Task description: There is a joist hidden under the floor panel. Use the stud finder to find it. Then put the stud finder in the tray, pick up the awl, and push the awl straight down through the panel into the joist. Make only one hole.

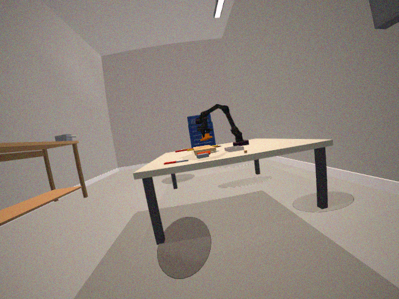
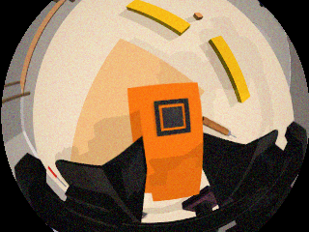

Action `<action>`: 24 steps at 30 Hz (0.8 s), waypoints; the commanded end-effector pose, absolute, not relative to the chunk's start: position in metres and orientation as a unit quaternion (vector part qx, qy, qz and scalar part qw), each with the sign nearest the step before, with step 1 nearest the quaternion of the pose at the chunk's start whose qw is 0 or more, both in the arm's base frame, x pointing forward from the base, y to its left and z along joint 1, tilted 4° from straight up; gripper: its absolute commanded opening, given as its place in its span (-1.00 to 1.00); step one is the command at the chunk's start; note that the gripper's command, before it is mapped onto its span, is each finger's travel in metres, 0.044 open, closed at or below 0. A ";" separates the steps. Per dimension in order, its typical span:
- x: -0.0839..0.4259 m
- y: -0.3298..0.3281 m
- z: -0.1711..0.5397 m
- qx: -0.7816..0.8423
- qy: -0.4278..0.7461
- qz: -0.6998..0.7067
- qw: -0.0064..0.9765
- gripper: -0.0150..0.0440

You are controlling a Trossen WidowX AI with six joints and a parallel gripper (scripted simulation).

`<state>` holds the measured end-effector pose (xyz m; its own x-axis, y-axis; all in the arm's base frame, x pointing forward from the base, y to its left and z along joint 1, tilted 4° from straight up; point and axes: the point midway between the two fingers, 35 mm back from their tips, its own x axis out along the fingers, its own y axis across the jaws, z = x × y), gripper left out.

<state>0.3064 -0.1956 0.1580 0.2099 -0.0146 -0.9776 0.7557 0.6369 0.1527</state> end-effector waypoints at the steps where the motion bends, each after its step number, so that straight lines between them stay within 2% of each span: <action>1: 0.317 -0.199 0.164 0.282 0.568 -0.230 0.738 -0.49; 24: 0.357 -0.208 0.176 -0.003 0.560 -0.006 0.828 -0.49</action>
